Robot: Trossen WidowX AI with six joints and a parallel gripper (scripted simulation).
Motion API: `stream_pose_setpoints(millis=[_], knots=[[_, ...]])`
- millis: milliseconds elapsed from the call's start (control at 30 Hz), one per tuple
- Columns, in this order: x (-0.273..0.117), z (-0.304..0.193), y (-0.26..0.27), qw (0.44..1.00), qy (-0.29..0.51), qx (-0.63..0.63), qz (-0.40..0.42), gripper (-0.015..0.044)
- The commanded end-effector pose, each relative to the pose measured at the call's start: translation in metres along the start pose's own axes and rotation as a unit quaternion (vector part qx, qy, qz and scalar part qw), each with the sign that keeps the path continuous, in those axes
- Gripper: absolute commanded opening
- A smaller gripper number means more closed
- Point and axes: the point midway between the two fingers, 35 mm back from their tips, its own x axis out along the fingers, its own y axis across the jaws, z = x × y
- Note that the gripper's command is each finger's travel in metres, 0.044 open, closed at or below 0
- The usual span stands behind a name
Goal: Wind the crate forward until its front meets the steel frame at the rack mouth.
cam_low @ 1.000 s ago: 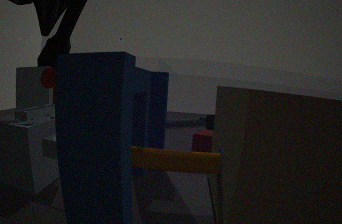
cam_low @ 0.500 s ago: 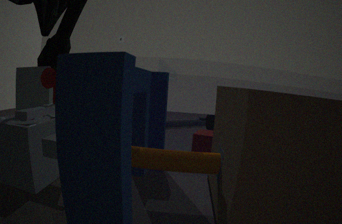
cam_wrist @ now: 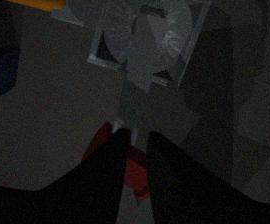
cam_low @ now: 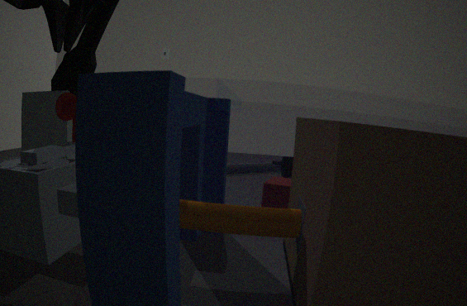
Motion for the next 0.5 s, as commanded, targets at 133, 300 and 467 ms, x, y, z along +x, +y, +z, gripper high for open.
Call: stream_pose_setpoints(millis=[133, 300, 467], knots=[[0.006, -0.033, 0.002, 0.945, -0.090, -0.305, 0.083, 0.0236], [0.014, -0.056, 0.002, 0.850, -0.168, -0.489, 0.103, 0.0367], [0.015, -0.057, 0.002, 0.845, -0.172, -0.495, 0.103, 0.0440]])
